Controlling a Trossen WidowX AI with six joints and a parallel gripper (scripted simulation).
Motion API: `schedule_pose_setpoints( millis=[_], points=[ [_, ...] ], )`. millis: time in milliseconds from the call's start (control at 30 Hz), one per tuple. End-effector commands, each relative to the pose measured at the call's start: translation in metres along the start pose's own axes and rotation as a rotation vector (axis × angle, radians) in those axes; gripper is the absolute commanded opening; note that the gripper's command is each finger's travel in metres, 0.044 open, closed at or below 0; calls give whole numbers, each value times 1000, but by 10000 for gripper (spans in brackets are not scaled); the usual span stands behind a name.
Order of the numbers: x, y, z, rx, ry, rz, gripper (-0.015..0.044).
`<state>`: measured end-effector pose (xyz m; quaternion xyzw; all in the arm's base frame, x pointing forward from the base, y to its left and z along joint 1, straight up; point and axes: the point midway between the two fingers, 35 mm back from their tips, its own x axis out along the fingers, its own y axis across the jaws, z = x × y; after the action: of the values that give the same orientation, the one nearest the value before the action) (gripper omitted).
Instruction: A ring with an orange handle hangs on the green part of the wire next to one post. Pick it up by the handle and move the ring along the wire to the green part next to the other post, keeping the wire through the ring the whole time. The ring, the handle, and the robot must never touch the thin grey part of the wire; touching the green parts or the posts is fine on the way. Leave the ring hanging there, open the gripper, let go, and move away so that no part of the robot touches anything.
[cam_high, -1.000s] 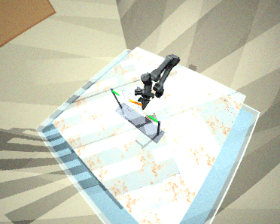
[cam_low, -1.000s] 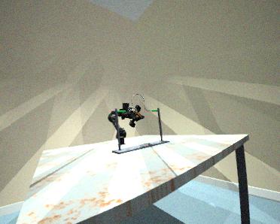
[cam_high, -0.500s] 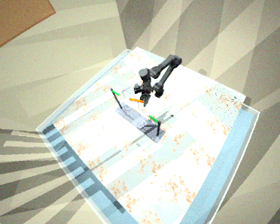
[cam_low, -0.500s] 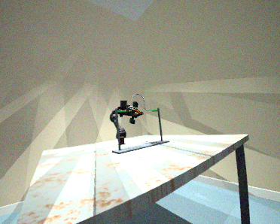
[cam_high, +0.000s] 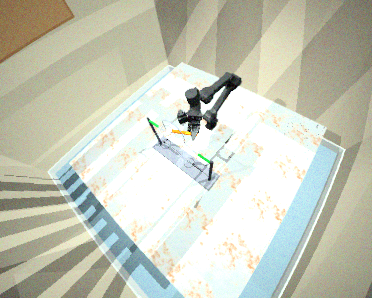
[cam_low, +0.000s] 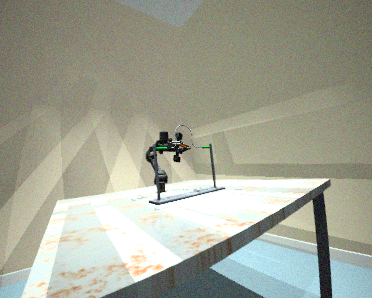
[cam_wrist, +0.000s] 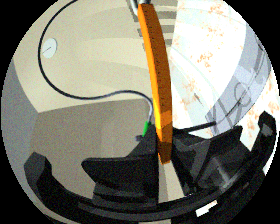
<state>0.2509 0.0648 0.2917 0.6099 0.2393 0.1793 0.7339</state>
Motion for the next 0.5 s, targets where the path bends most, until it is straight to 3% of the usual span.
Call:
schedule_pose_setpoints(
  millis=[0, 467],
  points=[
    [-1, 11, 0, 23, 6, 27, -150],
    [-3, 27, 1, 107, 11, 68, -150]
  ],
)
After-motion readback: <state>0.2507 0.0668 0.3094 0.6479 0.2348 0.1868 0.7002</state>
